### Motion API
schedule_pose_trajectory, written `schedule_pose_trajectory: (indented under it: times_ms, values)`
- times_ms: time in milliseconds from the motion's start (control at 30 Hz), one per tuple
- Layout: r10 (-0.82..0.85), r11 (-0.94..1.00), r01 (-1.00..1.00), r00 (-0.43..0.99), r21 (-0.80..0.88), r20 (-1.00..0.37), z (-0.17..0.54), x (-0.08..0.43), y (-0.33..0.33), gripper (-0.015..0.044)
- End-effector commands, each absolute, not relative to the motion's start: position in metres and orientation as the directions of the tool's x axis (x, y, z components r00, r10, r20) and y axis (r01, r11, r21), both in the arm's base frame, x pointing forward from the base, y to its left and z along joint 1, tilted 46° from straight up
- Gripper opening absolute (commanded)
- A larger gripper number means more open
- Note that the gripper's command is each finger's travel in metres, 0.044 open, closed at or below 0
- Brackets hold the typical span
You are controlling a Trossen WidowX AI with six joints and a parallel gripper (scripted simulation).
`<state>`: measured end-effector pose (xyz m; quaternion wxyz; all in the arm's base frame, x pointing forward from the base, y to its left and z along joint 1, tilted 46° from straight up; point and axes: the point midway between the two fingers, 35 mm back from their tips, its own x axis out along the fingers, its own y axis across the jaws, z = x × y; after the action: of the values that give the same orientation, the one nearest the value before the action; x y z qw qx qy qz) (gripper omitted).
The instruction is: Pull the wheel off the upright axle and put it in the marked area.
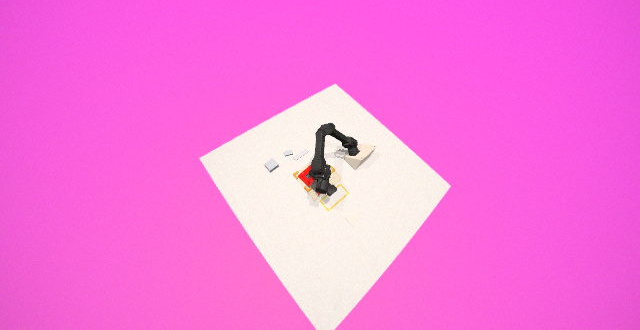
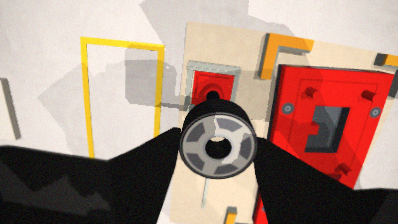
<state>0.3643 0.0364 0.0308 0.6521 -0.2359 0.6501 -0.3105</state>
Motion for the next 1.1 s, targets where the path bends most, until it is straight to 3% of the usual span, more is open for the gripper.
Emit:
schedule_pose_trajectory:
  times_ms: [0, 433, 1067]
  values:
    - [-0.709, 0.698, 0.098, -0.047, -0.71, -0.704, 0.018, 0.358, 0.047, 0.0]
    - [-0.704, 0.702, 0.105, -0.044, -0.705, -0.708, -0.034, 0.318, 0.112, 0.0]
    - [-0.705, 0.702, 0.105, -0.043, -0.704, -0.708, -0.08, 0.318, 0.067, 0.0]
